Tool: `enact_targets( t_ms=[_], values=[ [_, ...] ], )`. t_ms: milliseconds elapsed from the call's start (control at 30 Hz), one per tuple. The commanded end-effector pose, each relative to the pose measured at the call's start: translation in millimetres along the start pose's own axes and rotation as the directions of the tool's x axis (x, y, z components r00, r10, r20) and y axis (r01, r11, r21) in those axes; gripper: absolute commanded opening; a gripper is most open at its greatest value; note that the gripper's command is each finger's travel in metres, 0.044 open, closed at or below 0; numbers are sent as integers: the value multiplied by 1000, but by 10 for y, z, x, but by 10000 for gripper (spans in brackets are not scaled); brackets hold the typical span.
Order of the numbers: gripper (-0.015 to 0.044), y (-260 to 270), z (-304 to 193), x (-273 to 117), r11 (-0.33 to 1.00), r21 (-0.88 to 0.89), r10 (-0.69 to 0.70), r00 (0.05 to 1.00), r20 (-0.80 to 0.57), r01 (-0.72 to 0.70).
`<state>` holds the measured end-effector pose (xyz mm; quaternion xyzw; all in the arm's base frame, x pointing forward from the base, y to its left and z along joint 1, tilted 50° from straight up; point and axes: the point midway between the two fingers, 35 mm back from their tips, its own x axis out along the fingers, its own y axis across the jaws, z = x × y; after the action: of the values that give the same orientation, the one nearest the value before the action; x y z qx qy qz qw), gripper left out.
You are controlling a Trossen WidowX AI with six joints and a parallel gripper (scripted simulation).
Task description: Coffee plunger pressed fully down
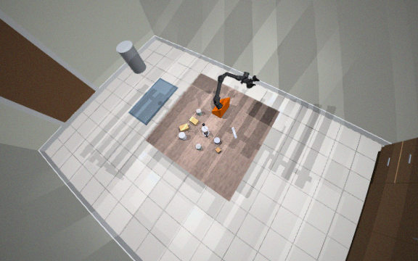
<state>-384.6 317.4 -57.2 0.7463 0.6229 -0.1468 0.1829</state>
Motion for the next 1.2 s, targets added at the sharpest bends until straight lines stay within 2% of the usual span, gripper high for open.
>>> enact_targets(
  t_ms=[0,167,333,500,667,900,1167],
  values=[
    [426,19,-18,18,1000,9,5,1000,0,-5],
    [440,425,-351,354,975,196,109,994,5,-108],
    [440,1045,-735,724,873,432,244,970,18,-228],
    [440,1837,-1079,1026,678,661,394,918,43,-322],
    [440,2693,-1317,1186,427,833,534,842,82,-352],
    [440,3947,-1488,1144,41,966,704,693,155,-257],
    [440,5326,-1450,680,-323,944,850,461,254,75]
  ],
)
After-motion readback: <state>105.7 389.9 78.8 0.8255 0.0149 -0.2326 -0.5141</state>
